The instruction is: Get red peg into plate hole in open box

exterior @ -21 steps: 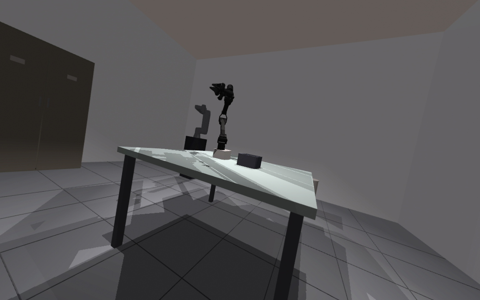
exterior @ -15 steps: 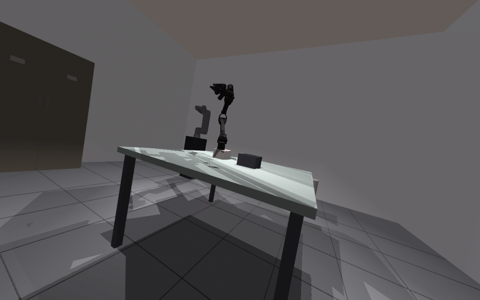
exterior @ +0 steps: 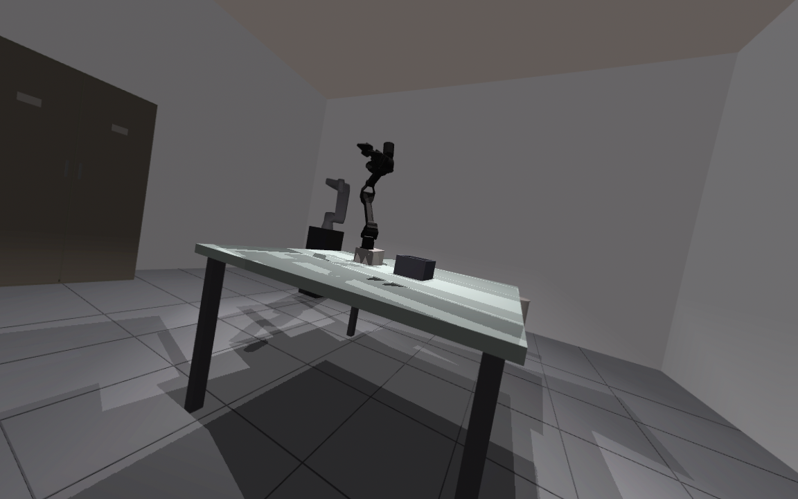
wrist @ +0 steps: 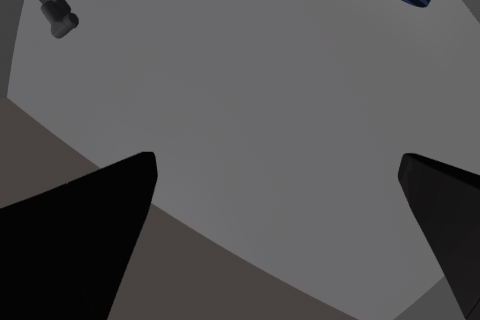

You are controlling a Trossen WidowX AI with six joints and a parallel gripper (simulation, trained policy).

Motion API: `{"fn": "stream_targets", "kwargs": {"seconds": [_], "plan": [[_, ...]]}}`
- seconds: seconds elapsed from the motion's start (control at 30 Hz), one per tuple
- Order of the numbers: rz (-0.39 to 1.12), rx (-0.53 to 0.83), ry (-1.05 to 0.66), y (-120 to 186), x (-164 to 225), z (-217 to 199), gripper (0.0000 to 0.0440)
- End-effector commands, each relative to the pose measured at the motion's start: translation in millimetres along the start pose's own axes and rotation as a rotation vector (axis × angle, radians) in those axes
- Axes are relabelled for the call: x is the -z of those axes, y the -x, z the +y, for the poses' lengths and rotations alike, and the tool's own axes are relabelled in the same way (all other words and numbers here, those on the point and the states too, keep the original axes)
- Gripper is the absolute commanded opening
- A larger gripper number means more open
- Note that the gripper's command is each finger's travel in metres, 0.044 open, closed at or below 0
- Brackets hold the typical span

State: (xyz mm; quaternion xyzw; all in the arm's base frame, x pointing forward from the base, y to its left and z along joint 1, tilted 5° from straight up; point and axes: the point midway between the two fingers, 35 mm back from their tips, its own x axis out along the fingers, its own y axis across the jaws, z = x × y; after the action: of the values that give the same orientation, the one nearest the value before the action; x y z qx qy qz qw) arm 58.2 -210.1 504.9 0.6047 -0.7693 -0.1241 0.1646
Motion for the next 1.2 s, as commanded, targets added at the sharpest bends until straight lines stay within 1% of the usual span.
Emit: {"fn": "stream_targets", "kwargs": {"seconds": [0.0, 0.27, 0.53, 0.87, 1.17], "plan": [[0.011, 0.069, 0.071, 2, -2, -21, 0.0440], [0.054, 0.270, 0.261, 16, -9, -78, 0.0440], [0.112, 0.470, 0.447, 40, -20, -130, 0.0440], [0.202, 0.717, 0.677, 84, -41, -185, 0.0440], [0.298, 0.932, 0.884, 131, -67, -222, 0.0440]]}}
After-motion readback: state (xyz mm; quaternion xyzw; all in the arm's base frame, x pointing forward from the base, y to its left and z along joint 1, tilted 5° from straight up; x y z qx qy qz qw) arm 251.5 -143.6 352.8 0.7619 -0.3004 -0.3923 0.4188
